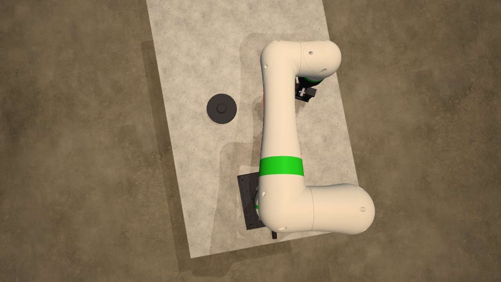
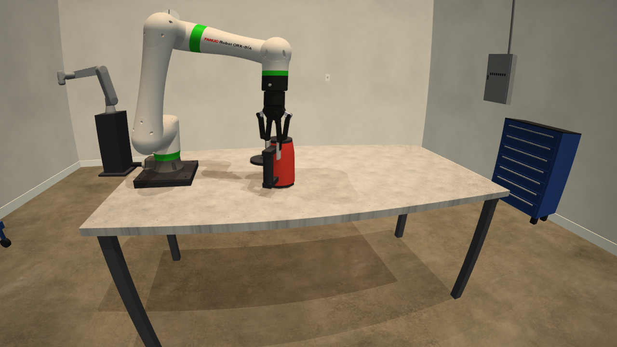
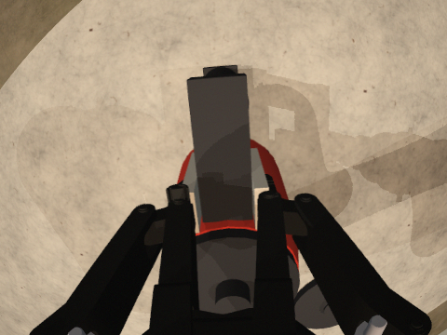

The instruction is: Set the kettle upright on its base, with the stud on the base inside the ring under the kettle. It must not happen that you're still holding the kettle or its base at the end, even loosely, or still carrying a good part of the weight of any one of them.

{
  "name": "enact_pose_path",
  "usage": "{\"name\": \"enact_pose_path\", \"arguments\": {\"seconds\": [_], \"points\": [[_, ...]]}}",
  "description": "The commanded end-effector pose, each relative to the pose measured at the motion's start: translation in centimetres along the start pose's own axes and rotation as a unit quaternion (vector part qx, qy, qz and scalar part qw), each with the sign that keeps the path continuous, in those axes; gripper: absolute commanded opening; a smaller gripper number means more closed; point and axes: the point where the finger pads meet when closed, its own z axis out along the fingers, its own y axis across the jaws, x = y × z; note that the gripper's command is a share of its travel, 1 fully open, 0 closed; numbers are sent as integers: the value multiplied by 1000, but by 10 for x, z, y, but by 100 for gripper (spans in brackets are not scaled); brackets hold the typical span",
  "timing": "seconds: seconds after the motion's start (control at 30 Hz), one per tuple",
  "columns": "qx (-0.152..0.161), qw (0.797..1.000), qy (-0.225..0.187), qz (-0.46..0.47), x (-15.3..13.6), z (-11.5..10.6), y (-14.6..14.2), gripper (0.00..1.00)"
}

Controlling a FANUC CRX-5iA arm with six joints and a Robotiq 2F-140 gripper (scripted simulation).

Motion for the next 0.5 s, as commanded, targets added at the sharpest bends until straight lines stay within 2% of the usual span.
{"name": "enact_pose_path", "arguments": {"seconds": [0.0, 0.47], "points": [[0, 1000, 0, 0, 0, -2, 0, 0], [0, 1000, 0, 0, 0, -26, 0, 0]]}}
